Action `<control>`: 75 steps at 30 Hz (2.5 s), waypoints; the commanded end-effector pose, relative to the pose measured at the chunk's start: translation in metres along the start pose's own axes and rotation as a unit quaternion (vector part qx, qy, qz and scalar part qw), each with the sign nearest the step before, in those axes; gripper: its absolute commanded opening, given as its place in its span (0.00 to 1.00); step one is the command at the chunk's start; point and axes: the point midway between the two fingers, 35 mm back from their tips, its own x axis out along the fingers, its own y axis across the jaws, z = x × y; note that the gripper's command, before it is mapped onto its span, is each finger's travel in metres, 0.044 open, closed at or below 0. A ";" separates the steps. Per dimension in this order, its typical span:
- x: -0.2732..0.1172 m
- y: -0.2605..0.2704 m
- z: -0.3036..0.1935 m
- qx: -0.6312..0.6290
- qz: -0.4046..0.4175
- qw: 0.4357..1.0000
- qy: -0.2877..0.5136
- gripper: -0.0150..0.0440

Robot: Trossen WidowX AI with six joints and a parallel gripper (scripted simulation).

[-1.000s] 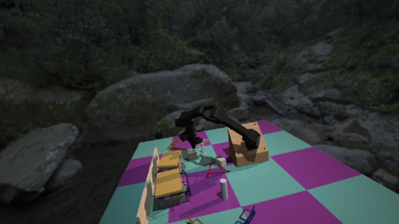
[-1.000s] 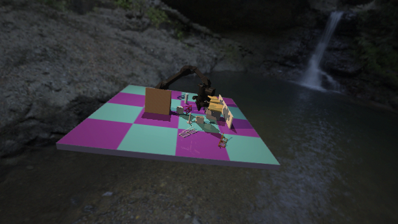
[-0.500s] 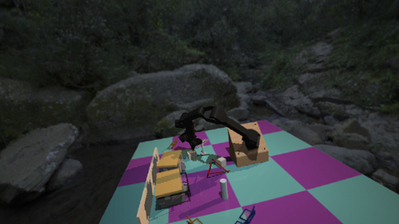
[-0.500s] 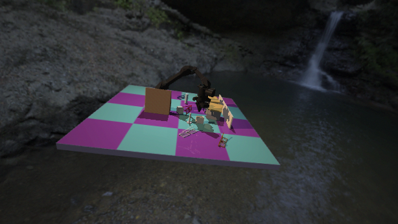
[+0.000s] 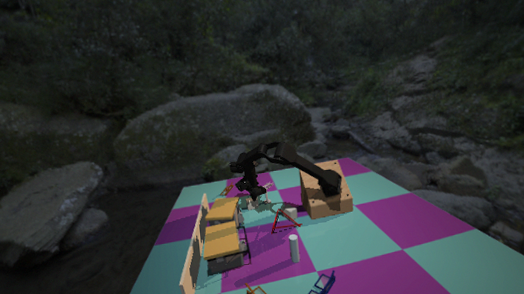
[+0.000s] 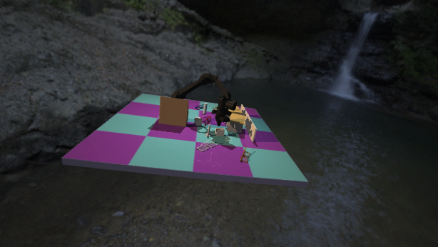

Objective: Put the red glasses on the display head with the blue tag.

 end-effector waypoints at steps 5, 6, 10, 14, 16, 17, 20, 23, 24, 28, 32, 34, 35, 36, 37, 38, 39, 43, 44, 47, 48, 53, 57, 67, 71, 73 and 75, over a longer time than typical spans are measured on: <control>0.018 0.002 -0.002 0.005 0.007 1.000 0.002 0.25; 0.020 0.002 -0.002 0.005 0.007 1.000 0.002 0.25; 0.025 0.003 -0.003 0.005 0.008 1.000 0.002 0.25; 0.025 0.003 -0.003 0.005 0.008 1.000 0.002 0.25; 0.025 0.003 -0.003 0.005 0.008 1.000 0.002 0.25; 0.025 0.003 -0.003 0.005 0.008 1.000 0.002 0.25; 0.025 0.002 -0.003 0.005 0.008 1.000 0.002 0.25; 0.025 0.002 -0.003 0.005 0.008 1.000 0.002 0.25; 0.025 0.001 -0.003 0.005 0.008 1.000 0.002 0.25; 0.025 -0.001 -0.002 0.005 0.008 1.000 0.002 0.25; 0.025 -0.003 -0.002 0.005 0.008 1.000 0.002 0.25; 0.025 -0.003 -0.002 0.005 0.007 1.000 0.002 0.25; 0.025 -0.004 -0.002 0.005 0.007 1.000 0.002 0.25; 0.025 -0.004 -0.002 0.005 0.007 1.000 0.002 0.25; 0.025 -0.005 -0.002 0.005 0.007 1.000 0.002 0.25; 0.025 -0.005 -0.002 0.005 0.007 1.000 0.002 0.25; 0.025 -0.006 -0.002 0.005 0.007 1.000 0.002 0.25; 0.025 -0.008 -0.002 0.005 0.007 1.000 0.002 0.25; 0.025 -0.008 -0.002 0.005 0.007 1.000 0.002 0.25; 0.025 -0.009 -0.002 0.005 0.007 1.000 0.002 0.25; 0.025 -0.010 -0.002 0.005 0.007 1.000 0.002 0.25; 0.025 -0.012 -0.002 0.005 0.007 1.000 0.002 0.25; 0.025 -0.014 -0.002 0.005 0.007 1.000 0.002 0.25; 0.025 -0.018 -0.001 0.004 0.007 1.000 0.002 0.25; 0.025 -0.020 -0.001 0.004 0.007 1.000 0.002 0.25; 0.025 -0.021 -0.001 0.004 0.007 1.000 0.002 0.25; 0.025 -0.022 -0.001 0.004 0.007 1.000 0.002 0.25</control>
